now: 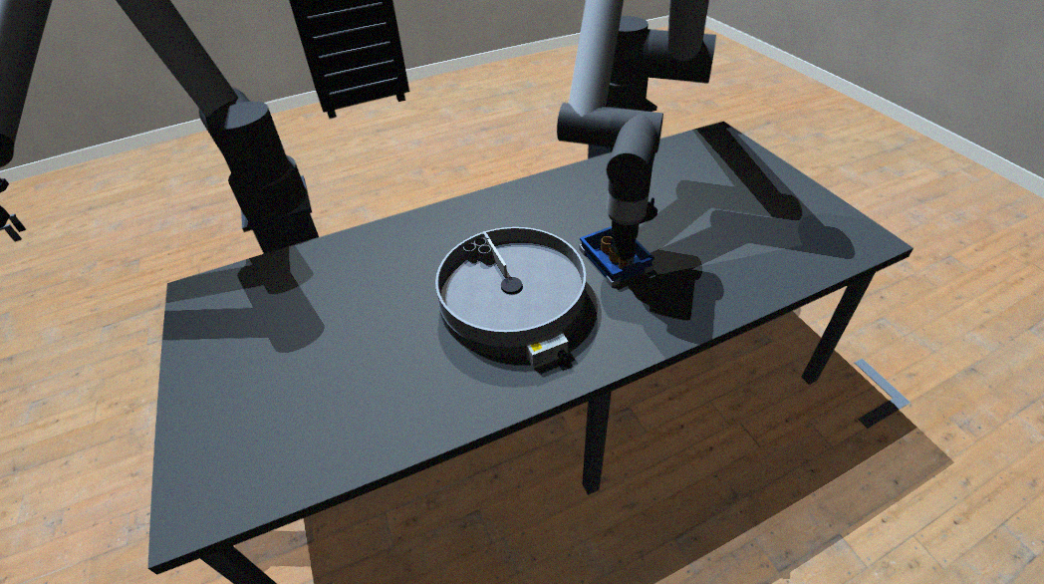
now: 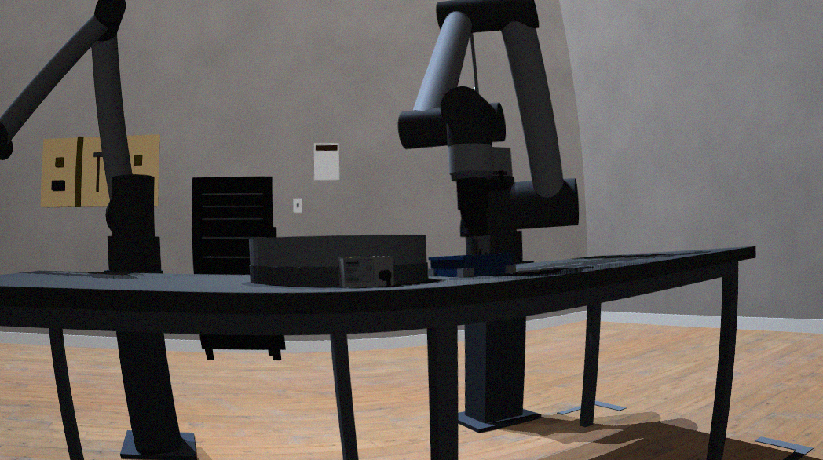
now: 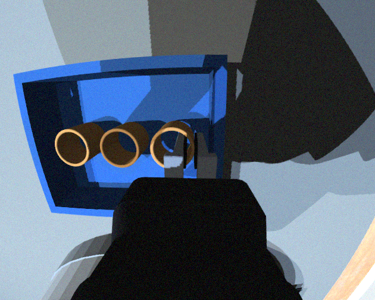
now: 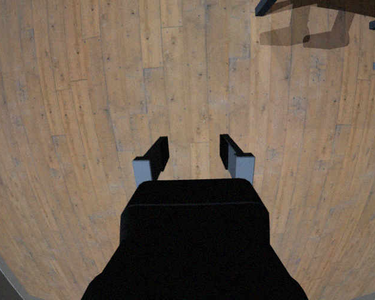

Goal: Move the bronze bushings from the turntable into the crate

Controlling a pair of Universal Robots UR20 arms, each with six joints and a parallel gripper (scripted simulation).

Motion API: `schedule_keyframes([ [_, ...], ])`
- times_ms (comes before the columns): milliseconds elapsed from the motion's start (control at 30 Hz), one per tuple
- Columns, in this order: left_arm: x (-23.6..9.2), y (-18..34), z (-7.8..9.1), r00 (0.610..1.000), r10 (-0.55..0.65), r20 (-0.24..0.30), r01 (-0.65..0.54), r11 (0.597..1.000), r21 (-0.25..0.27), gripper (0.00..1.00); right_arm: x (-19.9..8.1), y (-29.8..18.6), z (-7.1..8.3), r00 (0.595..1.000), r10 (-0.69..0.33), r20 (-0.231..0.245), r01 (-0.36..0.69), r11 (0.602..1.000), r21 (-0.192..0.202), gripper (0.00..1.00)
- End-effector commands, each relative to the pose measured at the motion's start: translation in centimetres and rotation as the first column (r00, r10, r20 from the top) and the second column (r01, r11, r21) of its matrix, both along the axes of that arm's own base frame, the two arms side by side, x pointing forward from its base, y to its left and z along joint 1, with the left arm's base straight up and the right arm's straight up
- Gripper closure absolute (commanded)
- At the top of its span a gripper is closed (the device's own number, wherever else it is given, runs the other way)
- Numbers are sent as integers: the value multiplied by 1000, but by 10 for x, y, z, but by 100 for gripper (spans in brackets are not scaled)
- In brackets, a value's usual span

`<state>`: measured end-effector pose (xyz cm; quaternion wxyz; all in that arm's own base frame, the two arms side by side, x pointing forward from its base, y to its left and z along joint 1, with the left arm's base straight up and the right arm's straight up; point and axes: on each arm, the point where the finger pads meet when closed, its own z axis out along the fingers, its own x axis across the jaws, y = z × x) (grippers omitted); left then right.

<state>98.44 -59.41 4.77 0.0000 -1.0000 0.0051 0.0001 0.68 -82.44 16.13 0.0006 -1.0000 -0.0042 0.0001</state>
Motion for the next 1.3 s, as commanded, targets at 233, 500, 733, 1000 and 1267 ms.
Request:
schedule_keyframes([
  [233,0,0,1,1000,0,1,0,1000,-1,100,0,-1,1,1000,0,0,0,1000,-1,0],
  [500,0,0,-1,1000,0,1,0,1000,-1,100,0,-1,1,1000,0,0,0,1000,-1,0],
  [733,0,0,-4,1000,0,1,0,1000,-1,100,0,-1,1,1000,0,0,0,1000,-1,0],
  [1000,0,0,-5,1000,0,1,0,1000,-1,100,0,-1,1,1000,0,0,0,1000,-1,0],
  [1267,0,0,-5,1000,0,1,0,1000,-1,100,0,-1,1,1000,0,0,0,1000,-1,0],
])
